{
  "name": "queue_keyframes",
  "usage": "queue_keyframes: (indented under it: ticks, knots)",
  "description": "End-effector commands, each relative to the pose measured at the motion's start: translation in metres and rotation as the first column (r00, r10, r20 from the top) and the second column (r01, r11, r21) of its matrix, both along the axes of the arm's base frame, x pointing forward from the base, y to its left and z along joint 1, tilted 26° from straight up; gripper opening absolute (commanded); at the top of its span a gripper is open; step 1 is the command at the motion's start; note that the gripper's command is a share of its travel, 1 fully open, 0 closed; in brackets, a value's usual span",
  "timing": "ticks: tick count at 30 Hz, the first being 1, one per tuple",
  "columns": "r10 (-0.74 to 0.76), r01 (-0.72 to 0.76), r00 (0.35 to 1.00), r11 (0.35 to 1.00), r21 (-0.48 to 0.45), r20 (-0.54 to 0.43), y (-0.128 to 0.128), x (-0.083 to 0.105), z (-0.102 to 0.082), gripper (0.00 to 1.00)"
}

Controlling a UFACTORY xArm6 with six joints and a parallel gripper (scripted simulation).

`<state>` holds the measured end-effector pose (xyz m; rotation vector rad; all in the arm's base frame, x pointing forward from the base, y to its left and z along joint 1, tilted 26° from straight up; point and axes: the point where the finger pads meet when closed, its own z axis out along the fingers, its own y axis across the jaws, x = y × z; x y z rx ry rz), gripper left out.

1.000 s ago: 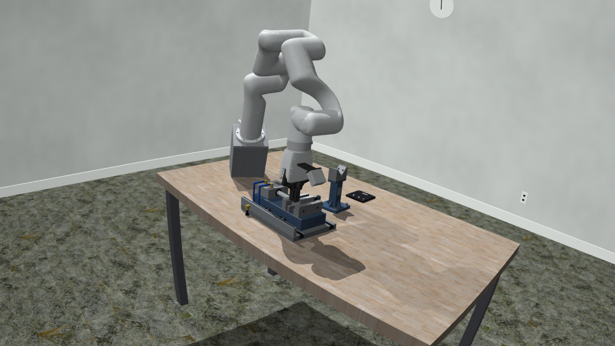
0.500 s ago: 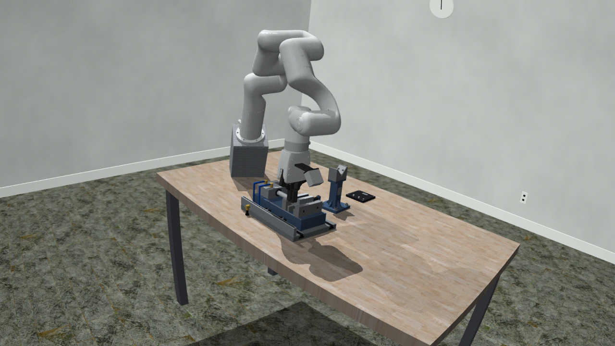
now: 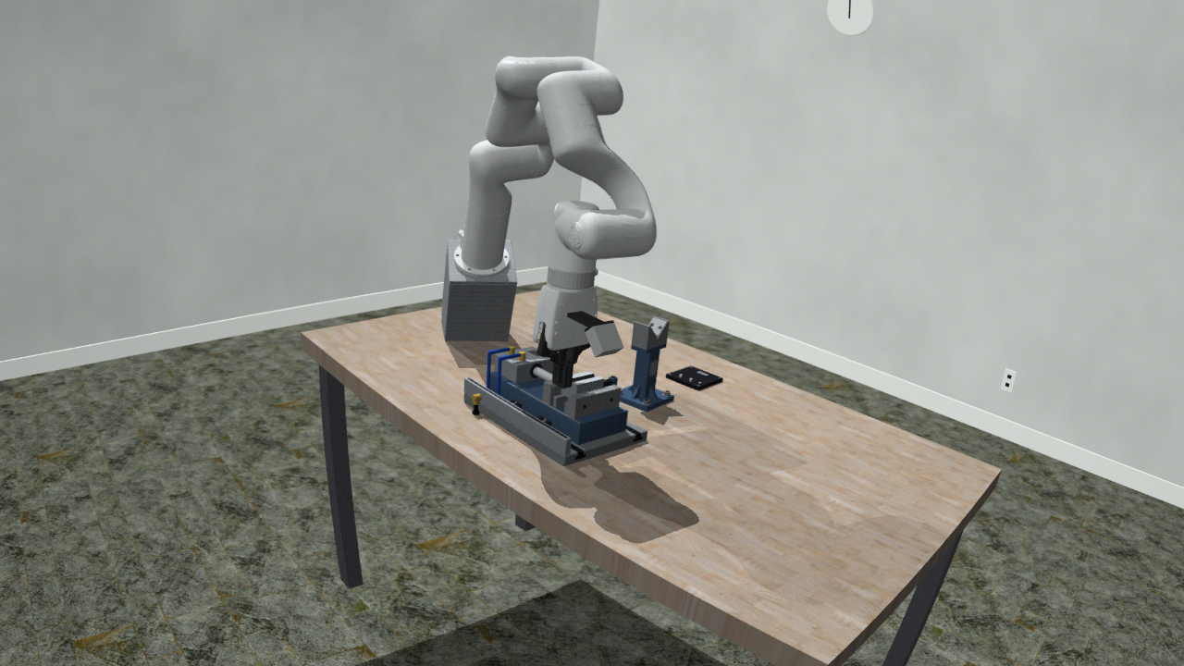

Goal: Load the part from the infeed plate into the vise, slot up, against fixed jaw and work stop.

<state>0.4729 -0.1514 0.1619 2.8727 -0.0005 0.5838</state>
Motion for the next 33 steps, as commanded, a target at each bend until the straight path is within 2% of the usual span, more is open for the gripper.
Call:
queue_keyframes:
  ticks: [1, 16, 33]
  knots:
    - [0.000, 0.000, 1.000, 1.000, -0.001, 0.003, 0.000, 0.000, 0.003, 0.00]
    - [0.000, 0.000, 1.000, 1.000, -0.001, 0.003, 0.007, -0.013, 0.033, 0.00]
    - [0.000, 0.000, 1.000, 1.000, -0.001, 0.003, 0.012, -0.021, 0.053, 0.00]
